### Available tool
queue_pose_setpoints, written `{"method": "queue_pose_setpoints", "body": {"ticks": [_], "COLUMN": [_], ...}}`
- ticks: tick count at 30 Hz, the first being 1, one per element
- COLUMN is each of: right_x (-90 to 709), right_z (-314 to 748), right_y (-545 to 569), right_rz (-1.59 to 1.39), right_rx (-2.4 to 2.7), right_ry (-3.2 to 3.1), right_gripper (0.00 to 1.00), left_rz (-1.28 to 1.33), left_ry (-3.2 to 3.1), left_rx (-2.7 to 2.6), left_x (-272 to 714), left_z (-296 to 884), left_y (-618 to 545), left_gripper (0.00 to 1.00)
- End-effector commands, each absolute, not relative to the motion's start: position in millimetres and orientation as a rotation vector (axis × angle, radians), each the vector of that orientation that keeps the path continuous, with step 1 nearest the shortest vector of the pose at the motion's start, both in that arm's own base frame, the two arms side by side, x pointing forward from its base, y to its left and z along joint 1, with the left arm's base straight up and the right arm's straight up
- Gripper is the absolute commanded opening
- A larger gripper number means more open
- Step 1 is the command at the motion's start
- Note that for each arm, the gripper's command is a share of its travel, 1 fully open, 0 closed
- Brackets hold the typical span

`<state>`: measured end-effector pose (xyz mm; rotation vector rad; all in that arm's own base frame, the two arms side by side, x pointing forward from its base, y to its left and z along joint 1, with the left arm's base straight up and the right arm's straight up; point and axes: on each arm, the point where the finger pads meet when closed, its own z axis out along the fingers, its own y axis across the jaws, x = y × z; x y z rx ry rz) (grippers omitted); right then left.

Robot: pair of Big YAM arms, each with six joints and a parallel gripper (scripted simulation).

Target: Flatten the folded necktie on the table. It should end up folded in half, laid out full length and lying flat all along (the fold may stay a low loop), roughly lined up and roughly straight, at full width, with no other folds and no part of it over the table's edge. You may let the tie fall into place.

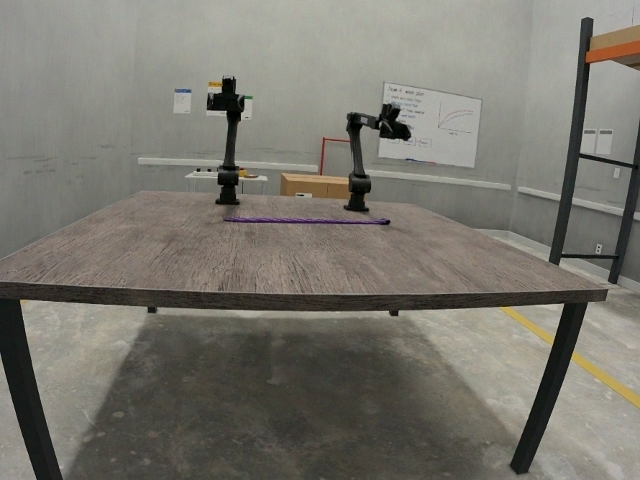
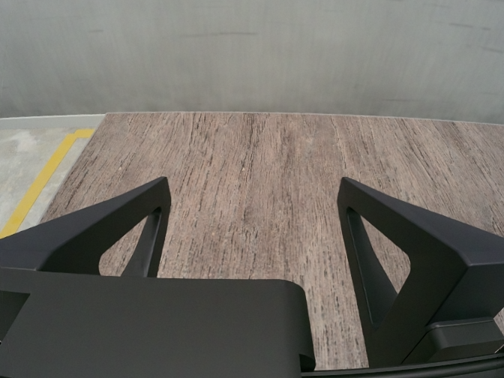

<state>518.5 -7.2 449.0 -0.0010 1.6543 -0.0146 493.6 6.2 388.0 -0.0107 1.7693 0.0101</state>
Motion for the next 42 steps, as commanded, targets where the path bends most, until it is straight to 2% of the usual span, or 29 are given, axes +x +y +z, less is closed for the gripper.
{"method": "queue_pose_setpoints", "body": {"ticks": [1, 19, 30, 42], "right_x": [520.7, 520.7, 520.7, 520.7], "right_z": [481.3, 481.3, 481.3, 481.3], "right_y": [-0.3, -0.3, -0.3, -0.3], "right_rz": [0.001, 0.001, 0.001, 0.001], "right_rx": [0.000, 0.000, 0.000, 0.000], "right_ry": [1.591, 1.591, 1.591, 1.591], "right_gripper": [1.00, 1.00, 1.00, 1.00], "left_rz": [0.004, 0.002, 0.002, 0.002], "left_ry": [1.658, 1.614, 1.596, 1.596], "left_rx": [-0.005, -0.002, 0.000, 0.000], "left_x": [508.4, 517.2, 521.0, 521.0], "left_z": [448.6, 469.9, 479.0, 479.0], "left_y": [1.5, 0.2, -0.3, -0.3], "left_gripper": [0.84, 0.91, 1.00, 1.00]}}
